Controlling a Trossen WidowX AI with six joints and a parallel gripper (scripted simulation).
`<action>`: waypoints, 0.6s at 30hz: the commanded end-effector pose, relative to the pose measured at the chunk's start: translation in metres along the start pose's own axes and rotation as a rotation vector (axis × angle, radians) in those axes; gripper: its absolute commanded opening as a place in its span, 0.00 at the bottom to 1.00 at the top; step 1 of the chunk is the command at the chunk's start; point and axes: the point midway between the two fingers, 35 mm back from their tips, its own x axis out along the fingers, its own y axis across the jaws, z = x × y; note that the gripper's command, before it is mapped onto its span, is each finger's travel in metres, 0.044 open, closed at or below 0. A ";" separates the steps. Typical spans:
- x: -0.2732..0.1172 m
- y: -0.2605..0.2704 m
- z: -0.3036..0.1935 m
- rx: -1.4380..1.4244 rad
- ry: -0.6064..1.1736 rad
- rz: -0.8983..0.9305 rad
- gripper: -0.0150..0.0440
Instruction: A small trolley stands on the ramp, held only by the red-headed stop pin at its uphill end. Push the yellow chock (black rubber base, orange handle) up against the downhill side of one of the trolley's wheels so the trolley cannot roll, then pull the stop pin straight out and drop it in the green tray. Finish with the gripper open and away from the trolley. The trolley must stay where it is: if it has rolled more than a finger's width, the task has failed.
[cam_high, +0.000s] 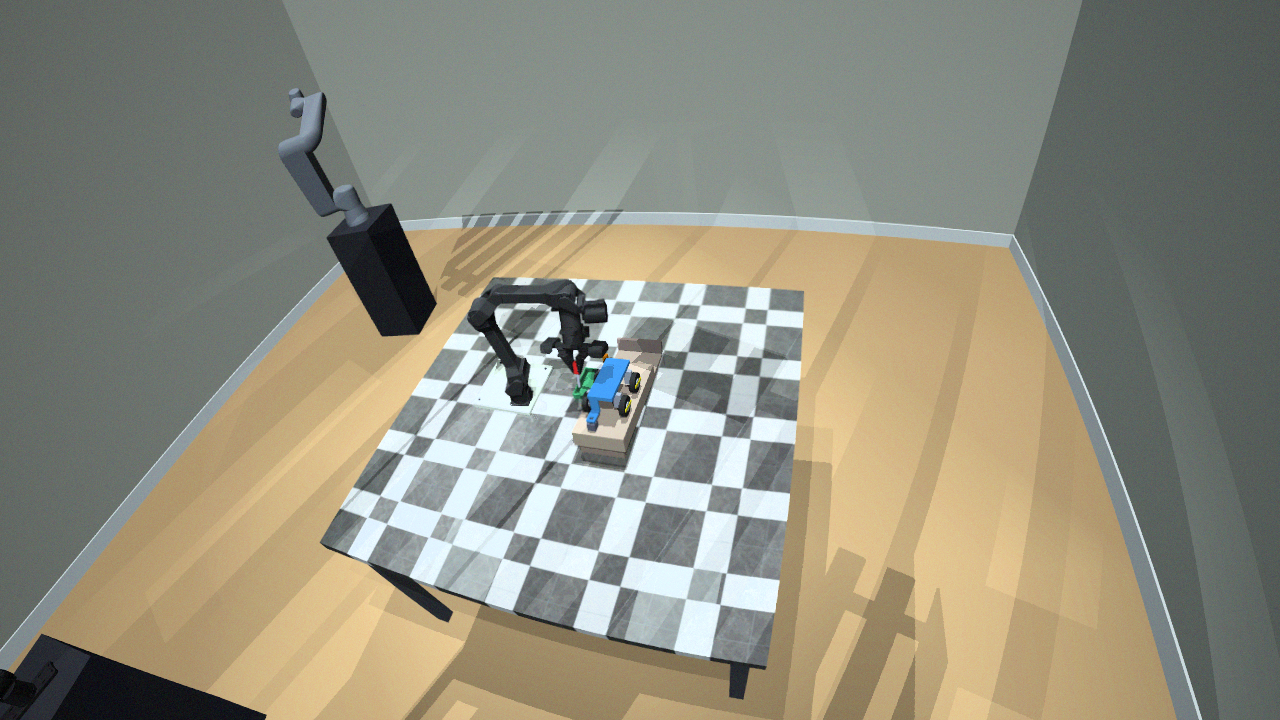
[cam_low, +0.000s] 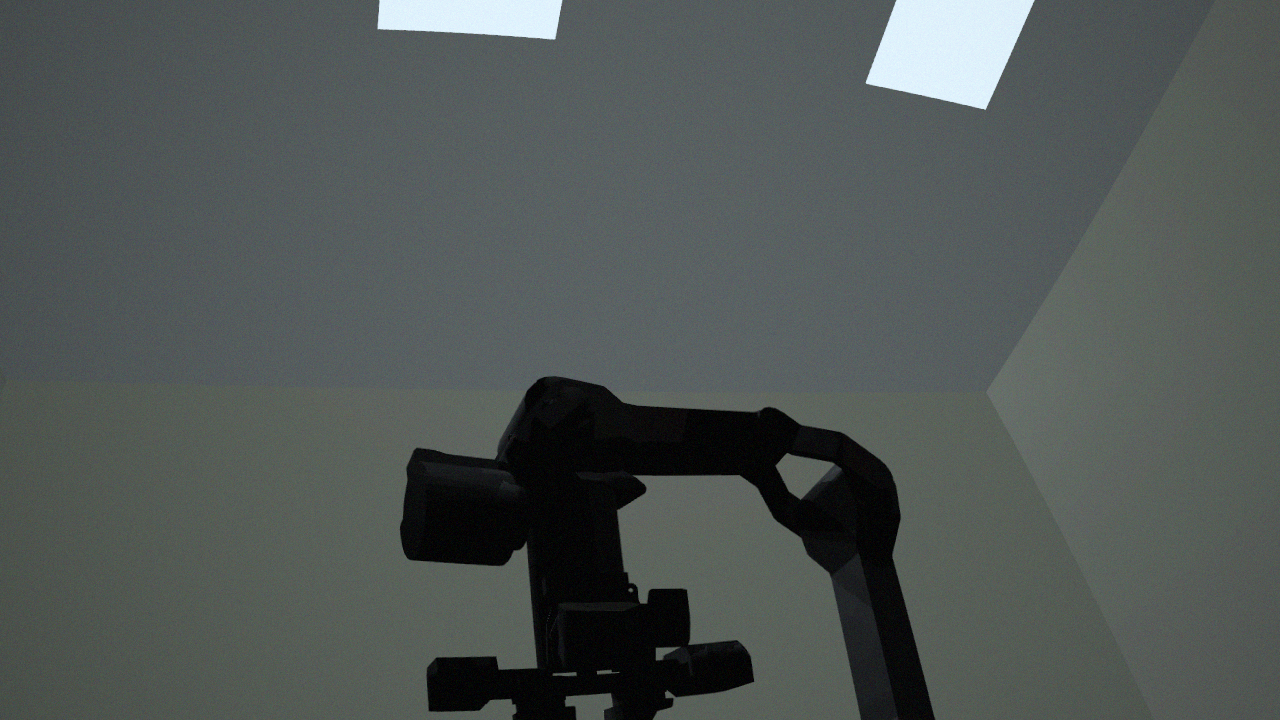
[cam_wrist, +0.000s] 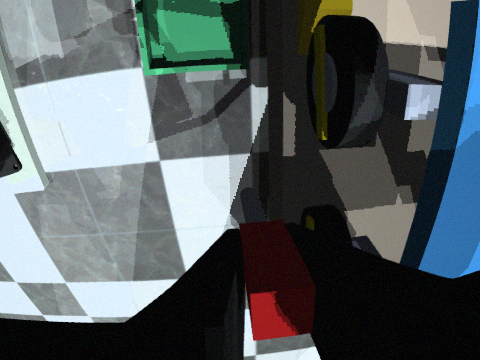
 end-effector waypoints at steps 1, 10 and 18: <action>-0.002 0.001 0.014 0.002 0.004 0.002 0.25; -0.005 0.003 0.048 0.002 0.001 0.003 0.25; -0.009 0.005 0.077 0.002 -0.002 0.003 0.25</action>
